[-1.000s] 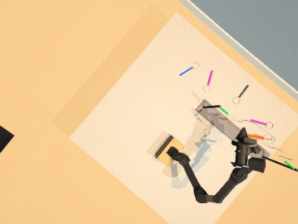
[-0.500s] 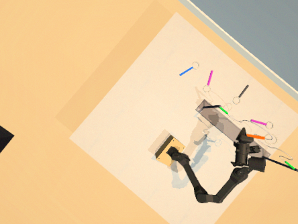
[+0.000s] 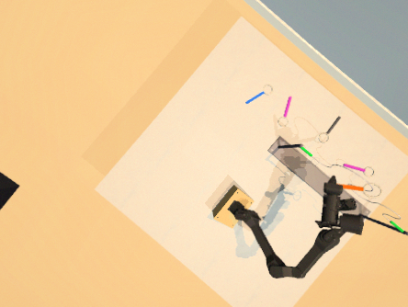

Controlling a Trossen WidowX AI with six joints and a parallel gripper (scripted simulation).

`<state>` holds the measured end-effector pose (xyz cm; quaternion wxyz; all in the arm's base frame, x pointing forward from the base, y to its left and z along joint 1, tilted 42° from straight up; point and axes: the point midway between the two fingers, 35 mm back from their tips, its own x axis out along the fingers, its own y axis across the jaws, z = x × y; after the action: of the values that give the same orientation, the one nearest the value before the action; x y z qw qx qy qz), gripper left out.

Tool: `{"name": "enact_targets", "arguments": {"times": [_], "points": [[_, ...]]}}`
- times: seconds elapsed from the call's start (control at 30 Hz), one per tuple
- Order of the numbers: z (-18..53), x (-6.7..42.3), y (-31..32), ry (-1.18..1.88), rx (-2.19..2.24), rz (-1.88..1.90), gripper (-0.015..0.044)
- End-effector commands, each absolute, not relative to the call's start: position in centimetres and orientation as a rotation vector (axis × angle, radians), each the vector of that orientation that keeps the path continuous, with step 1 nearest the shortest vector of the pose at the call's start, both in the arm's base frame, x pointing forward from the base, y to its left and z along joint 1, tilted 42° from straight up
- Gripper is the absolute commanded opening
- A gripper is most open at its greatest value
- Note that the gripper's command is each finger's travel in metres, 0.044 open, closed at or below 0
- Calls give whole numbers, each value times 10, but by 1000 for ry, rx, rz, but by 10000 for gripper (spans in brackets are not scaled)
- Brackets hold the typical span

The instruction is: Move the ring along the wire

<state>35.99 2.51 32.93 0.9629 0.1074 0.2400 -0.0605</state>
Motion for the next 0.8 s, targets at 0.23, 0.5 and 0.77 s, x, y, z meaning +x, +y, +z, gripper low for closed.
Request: {"name": "enact_targets", "arguments": {"times": [0.23, 0.5, 0.77], "points": [[329, 360, 22, 484, 72, -157, -150], [328, 359, 18, 481, -25, -184, -150], [329, 359, 15, 477, -123, -210, -150]]}}
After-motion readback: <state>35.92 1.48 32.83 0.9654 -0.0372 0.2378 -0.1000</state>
